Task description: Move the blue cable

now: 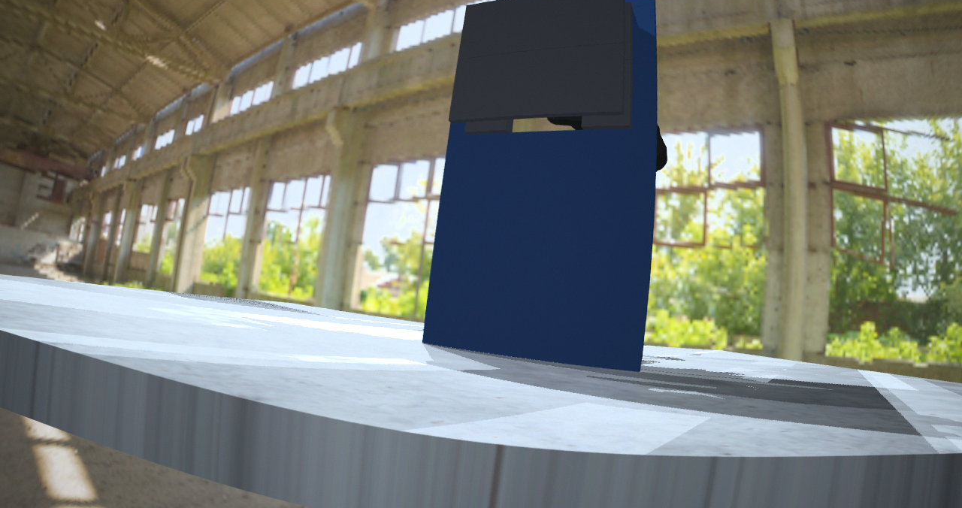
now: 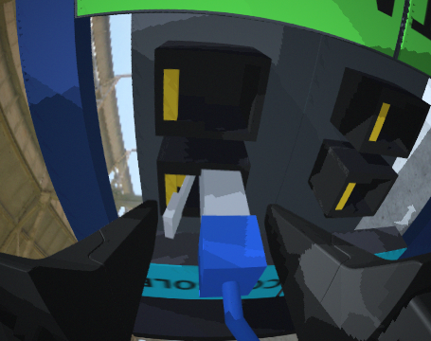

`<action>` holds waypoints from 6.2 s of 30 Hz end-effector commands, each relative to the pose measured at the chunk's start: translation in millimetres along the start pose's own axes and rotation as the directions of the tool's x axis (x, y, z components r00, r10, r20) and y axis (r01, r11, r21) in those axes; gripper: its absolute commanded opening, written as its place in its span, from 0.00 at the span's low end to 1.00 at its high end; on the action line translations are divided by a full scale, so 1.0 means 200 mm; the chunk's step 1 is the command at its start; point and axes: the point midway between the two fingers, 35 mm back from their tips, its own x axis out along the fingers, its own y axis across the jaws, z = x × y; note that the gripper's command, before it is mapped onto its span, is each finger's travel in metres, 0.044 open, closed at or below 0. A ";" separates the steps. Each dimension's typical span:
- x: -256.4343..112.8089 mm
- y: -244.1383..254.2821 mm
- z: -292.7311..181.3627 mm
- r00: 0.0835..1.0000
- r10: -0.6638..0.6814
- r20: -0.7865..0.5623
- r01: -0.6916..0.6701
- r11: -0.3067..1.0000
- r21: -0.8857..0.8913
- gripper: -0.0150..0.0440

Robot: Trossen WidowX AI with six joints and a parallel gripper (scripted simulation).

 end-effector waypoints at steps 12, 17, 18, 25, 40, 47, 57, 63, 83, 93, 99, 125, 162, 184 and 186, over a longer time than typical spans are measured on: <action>0.00 0.00 0.00 1.000 0.000 0.000 0.000 1.000 0.000 0.50; 0.00 0.00 0.00 1.000 0.000 0.000 0.000 1.000 0.000 0.44; 0.00 0.00 0.00 1.000 0.000 0.000 0.000 1.000 0.000 0.43; 0.00 0.00 0.00 1.000 0.000 0.000 0.000 1.000 0.000 0.35; 0.00 0.00 0.00 1.000 0.000 0.003 0.000 1.000 0.004 0.25; -0.02 0.00 -0.01 1.000 -0.001 0.006 0.001 1.000 0.007 0.25; -0.04 0.00 -0.01 1.000 -0.001 0.006 0.001 1.000 0.007 0.25; -0.05 0.00 -0.01 1.000 -0.001 0.006 0.001 1.000 0.007 0.25; -0.08 0.00 -0.02 1.000 -0.001 0.006 0.001 1.000 0.007 0.25; -0.10 0.00 -0.03 1.000 -0.002 0.006 0.002 1.000 0.007 0.25; -0.12 0.00 -0.03 1.000 -0.002 0.007 0.002 1.000 0.007 0.25; -0.17 -0.01 -0.03 1.000 -0.002 0.007 0.002 1.000 0.007 0.25; -0.24 -0.01 0.01 1.000 -0.003 0.008 0.003 1.000 0.007 0.25; -0.29 -0.01 0.03 1.000 -0.004 0.009 0.004 1.000 0.007 0.25; -0.29 -0.01 0.03 1.000 -0.004 0.009 0.004 1.000 0.007 0.25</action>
